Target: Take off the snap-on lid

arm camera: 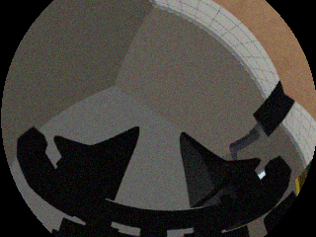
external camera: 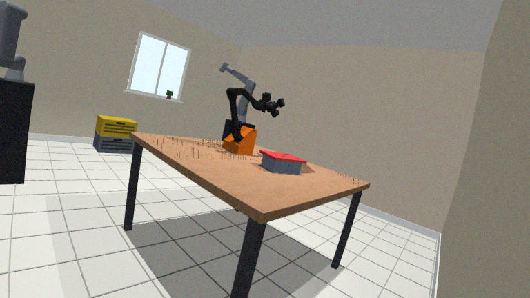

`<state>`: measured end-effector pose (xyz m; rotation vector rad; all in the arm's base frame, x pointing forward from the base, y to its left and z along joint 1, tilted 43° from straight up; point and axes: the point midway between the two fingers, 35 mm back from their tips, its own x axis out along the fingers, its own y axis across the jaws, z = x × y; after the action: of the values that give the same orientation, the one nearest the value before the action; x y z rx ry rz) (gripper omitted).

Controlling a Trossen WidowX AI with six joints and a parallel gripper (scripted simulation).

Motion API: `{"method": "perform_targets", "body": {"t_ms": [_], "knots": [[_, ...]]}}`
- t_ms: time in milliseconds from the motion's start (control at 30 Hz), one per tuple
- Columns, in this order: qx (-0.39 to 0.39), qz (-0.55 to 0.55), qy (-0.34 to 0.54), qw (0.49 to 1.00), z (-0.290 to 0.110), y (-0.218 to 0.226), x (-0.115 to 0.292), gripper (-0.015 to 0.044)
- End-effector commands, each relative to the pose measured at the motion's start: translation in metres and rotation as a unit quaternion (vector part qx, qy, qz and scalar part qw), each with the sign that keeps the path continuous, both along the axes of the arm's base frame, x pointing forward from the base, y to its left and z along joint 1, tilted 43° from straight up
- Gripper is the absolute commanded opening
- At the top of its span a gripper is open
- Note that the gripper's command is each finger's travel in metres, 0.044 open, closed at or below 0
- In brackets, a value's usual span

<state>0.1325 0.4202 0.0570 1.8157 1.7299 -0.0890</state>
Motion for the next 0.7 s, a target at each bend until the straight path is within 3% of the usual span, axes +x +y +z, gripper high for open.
{"method": "perform_targets", "body": {"t_ms": [0, 300, 367, 667], "knots": [[-0.057, -0.071, -0.027, 0.996, -0.017, -0.018, 0.034, 0.0235], [-0.273, -0.259, -0.109, 0.92, -0.058, -0.115, 0.118, 0.0235], [-0.291, -0.271, -0.116, 0.91, -0.06, -0.124, 0.123, 0.0235], [-0.515, -0.369, -0.194, 0.749, -0.056, -0.243, 0.16, 0.0235]]}}
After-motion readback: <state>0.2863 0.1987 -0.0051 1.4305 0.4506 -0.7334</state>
